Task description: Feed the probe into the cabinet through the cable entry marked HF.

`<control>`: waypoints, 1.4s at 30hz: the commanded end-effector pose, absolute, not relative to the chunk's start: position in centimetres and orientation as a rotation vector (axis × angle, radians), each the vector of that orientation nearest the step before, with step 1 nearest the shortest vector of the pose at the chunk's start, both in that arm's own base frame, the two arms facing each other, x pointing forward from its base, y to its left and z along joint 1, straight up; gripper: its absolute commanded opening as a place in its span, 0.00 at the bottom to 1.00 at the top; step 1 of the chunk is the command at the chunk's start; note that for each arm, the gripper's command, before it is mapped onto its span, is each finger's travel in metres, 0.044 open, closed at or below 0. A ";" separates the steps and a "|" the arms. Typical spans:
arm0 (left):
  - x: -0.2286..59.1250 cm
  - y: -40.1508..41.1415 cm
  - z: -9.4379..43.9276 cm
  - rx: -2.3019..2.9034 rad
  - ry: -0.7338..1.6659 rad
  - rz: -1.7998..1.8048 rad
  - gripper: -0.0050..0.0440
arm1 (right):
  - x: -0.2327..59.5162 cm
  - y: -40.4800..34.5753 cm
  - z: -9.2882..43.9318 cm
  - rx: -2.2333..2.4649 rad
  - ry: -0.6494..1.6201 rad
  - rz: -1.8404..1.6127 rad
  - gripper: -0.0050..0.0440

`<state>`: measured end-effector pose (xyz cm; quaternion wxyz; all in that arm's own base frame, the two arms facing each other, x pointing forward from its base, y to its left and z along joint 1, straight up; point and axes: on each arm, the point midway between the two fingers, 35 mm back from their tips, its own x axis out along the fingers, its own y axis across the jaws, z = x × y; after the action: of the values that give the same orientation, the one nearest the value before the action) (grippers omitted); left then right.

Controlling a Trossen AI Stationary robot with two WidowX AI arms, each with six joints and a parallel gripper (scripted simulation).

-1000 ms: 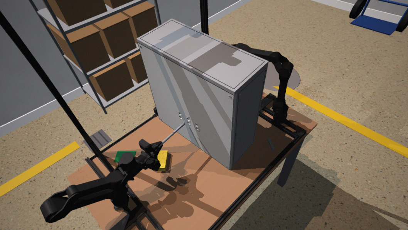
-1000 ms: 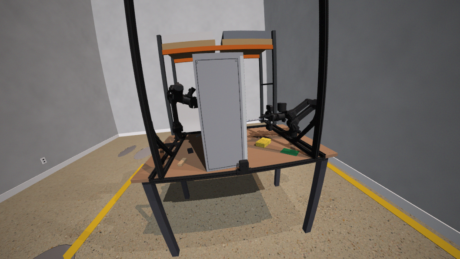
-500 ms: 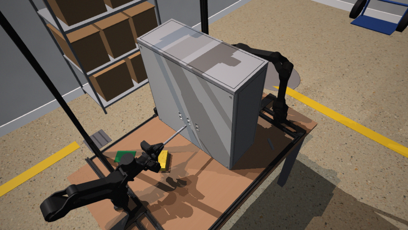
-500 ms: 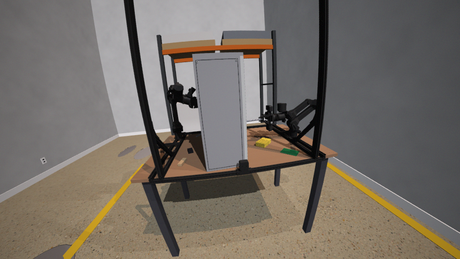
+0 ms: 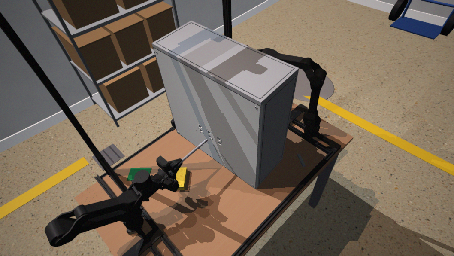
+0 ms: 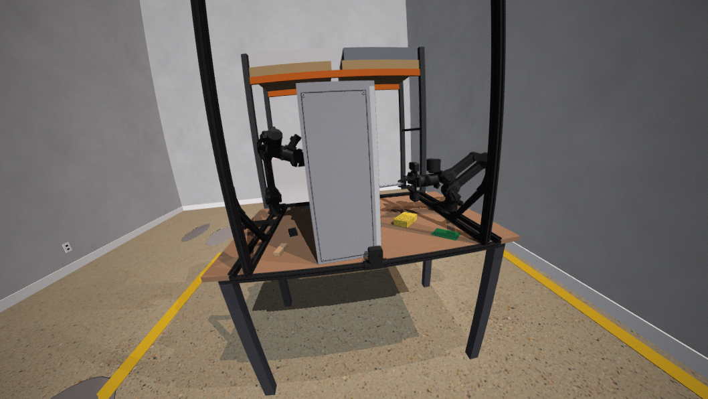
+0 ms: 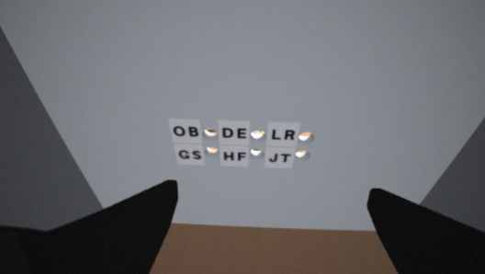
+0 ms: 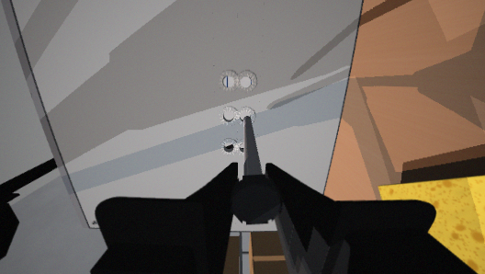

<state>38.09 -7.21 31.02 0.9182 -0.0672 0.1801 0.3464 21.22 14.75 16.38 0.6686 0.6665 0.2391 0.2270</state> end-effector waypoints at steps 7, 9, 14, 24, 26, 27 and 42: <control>38.0 -7.2 31.1 -0.139 0.367 0.716 1.00 | 21.3 14.8 16.7 1.507 0.532 0.513 0.10; 38.0 -7.2 31.1 -0.139 0.367 0.716 1.00 | 21.3 14.8 16.7 1.507 0.532 0.513 0.10; 38.0 -7.2 31.1 -0.139 0.367 0.716 1.00 | 21.4 14.8 16.7 1.505 0.533 0.515 0.10; 38.0 -7.2 31.1 -0.139 0.367 0.716 1.00 | 22.5 15.7 16.8 1.498 0.534 0.521 0.10; 38.0 -7.2 31.1 -0.139 0.367 0.716 1.00 | 22.7 15.9 16.9 1.498 0.534 0.522 0.10; 38.0 -7.2 31.1 -0.139 0.367 0.716 1.00 | 22.8 16.0 16.9 1.498 0.534 0.522 0.10; 38.0 -7.2 31.1 -0.139 0.367 0.716 1.00 | 24.5 17.2 17.3 1.495 0.535 0.524 0.10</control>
<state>38.08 -7.21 31.02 0.9182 -0.0673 0.1800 0.3464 23.98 16.91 16.77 0.6700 0.6631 0.2426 0.2291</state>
